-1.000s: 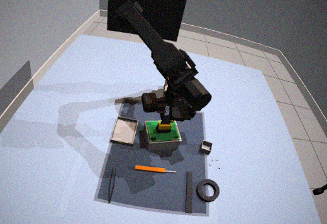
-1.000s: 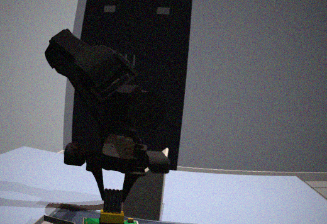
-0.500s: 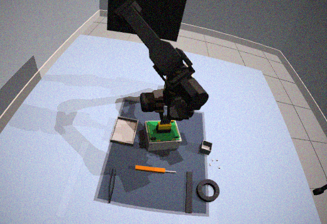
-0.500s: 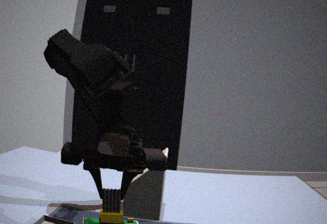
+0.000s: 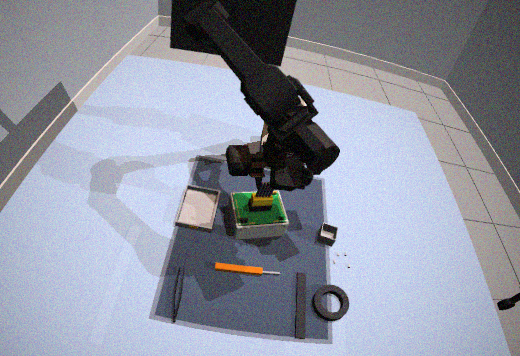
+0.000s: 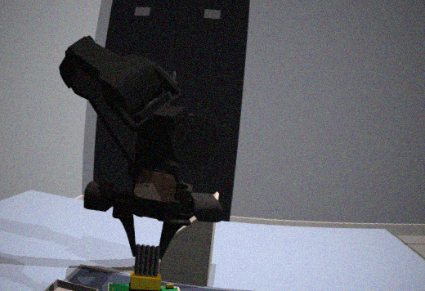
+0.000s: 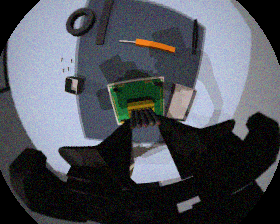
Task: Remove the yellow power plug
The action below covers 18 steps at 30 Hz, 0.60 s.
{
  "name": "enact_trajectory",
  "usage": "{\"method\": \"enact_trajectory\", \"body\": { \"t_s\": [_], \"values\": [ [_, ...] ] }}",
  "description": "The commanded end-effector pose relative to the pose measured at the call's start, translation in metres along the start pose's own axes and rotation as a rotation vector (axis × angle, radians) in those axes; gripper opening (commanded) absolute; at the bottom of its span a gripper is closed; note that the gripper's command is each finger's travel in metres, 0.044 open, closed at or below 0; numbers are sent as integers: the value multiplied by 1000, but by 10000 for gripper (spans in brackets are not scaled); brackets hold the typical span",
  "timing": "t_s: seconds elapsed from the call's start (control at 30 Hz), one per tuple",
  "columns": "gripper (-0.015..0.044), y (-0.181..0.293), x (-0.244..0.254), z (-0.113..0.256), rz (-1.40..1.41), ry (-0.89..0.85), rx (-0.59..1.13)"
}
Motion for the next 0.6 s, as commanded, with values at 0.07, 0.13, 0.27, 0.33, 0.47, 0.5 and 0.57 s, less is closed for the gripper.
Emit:
{"method": "enact_trajectory", "body": {
  "t_s": [0.07,0.13,0.27,0.33,0.47,0.5,0.57],
  "values": [
    [0,-1,-3,16,4,-35,-17],
    [0,-1,-3,16,4,-35,-17],
    [0,-1,-3,6,4,-35,-17],
    [0,-1,-3,0,4,-35,-17],
    [26,-1,-3,-5,4,-35,-17],
    [53,-1,-3,-5,4,-35,-17],
    [105,-1,-3,-5,4,-35,-17]
  ]
}}
Point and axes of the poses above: the point midway between the two fingers, 35 mm back from their tips, its own z axis back along the fingers, its own x axis across the jaws, y = z × x, the point moved 2 cm from there along z, back along the fingers, and after that the axes turned 12 degrees about -z, right-handed, at the moved point
